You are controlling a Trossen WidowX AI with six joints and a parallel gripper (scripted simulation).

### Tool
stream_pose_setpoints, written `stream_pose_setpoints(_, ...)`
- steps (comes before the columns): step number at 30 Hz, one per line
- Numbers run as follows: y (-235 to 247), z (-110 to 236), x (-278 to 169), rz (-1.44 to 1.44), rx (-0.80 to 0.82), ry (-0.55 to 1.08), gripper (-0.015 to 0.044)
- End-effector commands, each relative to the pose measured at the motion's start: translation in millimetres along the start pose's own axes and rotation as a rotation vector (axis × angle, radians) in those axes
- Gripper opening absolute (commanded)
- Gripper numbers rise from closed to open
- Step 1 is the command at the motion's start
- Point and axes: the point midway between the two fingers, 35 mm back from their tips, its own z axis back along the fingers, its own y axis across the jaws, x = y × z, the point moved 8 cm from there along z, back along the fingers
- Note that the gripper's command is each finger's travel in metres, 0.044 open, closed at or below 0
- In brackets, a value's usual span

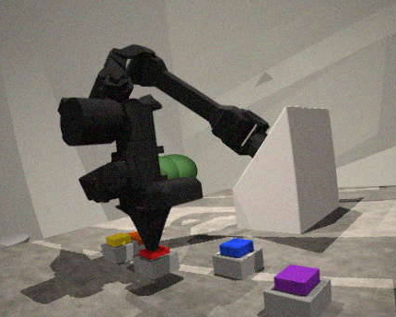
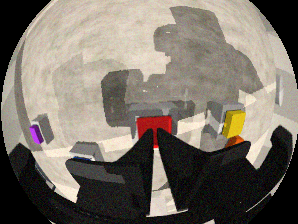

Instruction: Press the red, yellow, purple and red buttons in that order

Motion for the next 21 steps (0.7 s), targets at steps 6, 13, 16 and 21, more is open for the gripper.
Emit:
stream_pose_setpoints(6, 0.2, -2.2, -2.5, 0.010, -0.007, 0.005, 0.0020)
stream_pose_setpoints(13, 0.2, -2.2, -2.5, 0.010, -0.007, 0.005, 0.0020)
stream_pose_setpoints(16, 0.5, 9.4, -0.6, 0.003, -0.001, 0.002, 0.0020)
stream_pose_setpoints(21, 0.6, 31.5, -2.2, 0.010, -0.006, 0.005, 0.0020)
